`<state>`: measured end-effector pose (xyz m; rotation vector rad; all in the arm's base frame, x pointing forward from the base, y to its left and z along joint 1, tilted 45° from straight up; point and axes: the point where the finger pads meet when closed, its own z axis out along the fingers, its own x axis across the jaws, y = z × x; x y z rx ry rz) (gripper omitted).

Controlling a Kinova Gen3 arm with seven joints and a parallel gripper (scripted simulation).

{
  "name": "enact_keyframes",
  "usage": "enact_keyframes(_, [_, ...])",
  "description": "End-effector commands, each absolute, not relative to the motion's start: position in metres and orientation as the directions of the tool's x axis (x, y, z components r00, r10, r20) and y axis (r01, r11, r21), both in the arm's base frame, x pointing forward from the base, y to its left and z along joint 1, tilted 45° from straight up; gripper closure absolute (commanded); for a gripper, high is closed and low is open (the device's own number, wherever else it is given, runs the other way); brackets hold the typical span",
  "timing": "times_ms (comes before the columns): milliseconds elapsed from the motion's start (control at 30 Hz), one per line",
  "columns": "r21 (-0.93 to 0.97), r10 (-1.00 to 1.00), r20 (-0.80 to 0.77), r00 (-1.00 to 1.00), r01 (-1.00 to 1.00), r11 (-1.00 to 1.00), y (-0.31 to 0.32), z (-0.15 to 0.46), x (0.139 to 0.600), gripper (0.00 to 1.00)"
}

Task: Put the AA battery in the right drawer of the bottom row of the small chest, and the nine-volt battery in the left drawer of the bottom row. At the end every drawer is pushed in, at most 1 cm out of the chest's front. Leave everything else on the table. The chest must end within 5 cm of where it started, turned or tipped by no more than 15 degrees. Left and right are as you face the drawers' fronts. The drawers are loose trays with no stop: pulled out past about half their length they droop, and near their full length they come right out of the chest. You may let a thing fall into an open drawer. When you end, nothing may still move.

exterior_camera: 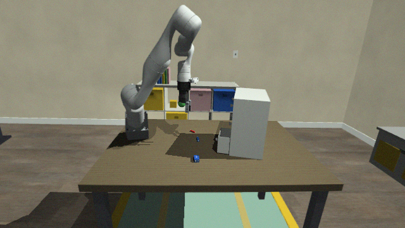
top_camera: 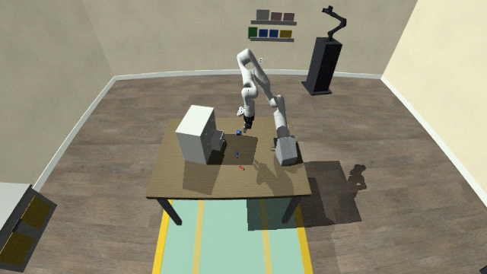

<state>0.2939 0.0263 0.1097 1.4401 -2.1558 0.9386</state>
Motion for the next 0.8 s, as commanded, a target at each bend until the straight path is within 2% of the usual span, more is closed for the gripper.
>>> enact_keyframes(0, [-0.318,-0.66,0.635,-0.401,-0.915,0.25,0.027,0.11,0.294,0.33])
enact_keyframes(333, [-0.338,-0.651,0.623,-0.434,-0.9,0.276,0.026,0.106,0.296,0.33])
enact_keyframes(767, [-0.466,-0.564,0.523,-0.639,-0.769,0.439,0.02,0.081,0.312,0.33])
